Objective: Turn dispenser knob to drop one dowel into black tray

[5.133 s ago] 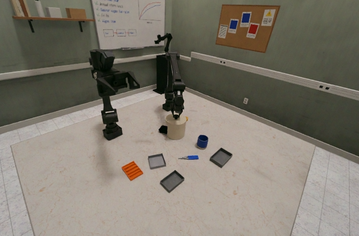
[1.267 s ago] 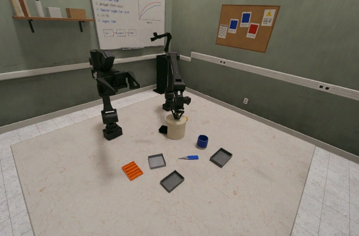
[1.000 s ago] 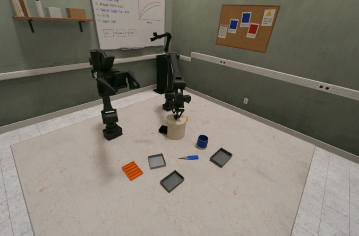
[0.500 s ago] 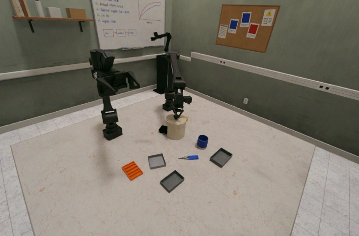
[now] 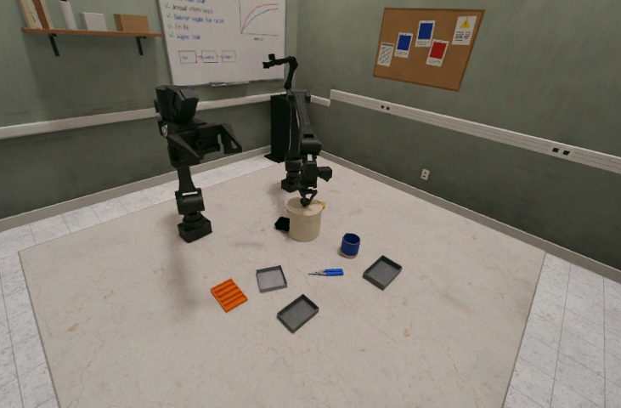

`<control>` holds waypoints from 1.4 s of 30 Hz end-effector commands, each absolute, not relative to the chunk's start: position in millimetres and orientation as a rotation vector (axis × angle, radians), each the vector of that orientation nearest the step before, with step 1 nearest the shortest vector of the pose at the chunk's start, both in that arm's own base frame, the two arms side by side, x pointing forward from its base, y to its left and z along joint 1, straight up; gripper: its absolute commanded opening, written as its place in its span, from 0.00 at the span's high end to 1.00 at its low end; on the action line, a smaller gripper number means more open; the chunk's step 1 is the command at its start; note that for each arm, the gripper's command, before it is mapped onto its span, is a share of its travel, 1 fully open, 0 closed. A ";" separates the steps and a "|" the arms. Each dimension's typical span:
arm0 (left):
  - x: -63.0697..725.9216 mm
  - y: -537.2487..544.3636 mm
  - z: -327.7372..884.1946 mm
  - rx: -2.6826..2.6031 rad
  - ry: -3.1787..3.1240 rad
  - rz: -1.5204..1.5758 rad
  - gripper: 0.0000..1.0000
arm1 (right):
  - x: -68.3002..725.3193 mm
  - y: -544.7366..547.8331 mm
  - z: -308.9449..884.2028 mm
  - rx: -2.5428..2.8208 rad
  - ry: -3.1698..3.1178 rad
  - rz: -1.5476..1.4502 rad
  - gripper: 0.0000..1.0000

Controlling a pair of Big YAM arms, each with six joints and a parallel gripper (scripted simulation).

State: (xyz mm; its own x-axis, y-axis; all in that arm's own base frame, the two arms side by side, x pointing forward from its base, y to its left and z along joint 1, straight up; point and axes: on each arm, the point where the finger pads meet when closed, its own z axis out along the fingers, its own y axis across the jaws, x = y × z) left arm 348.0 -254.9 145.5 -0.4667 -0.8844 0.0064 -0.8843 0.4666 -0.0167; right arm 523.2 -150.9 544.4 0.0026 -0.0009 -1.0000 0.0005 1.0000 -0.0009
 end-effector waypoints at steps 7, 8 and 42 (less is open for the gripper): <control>358.1 -270.3 150.1 -1.628 2.658 -0.110 0.26 | 526.3 -149.1 568.1 -0.018 1.531 -0.013 0.00; 355.3 -266.0 156.7 -1.633 2.656 -0.106 0.26 | 526.3 -149.1 568.1 -0.018 1.531 -0.013 0.00; 355.4 -263.1 151.0 -1.912 2.474 -0.084 0.46 | 526.3 -149.1 568.1 -0.018 1.531 -0.013 0.00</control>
State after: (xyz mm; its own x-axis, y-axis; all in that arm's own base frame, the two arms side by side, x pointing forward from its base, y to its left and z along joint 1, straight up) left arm 346.0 -254.5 132.6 -0.2611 -0.9653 0.0067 -0.9653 0.2610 -0.0063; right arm 523.2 -150.9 544.4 0.0026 -0.0009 -1.0000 0.0005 1.0000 -0.0009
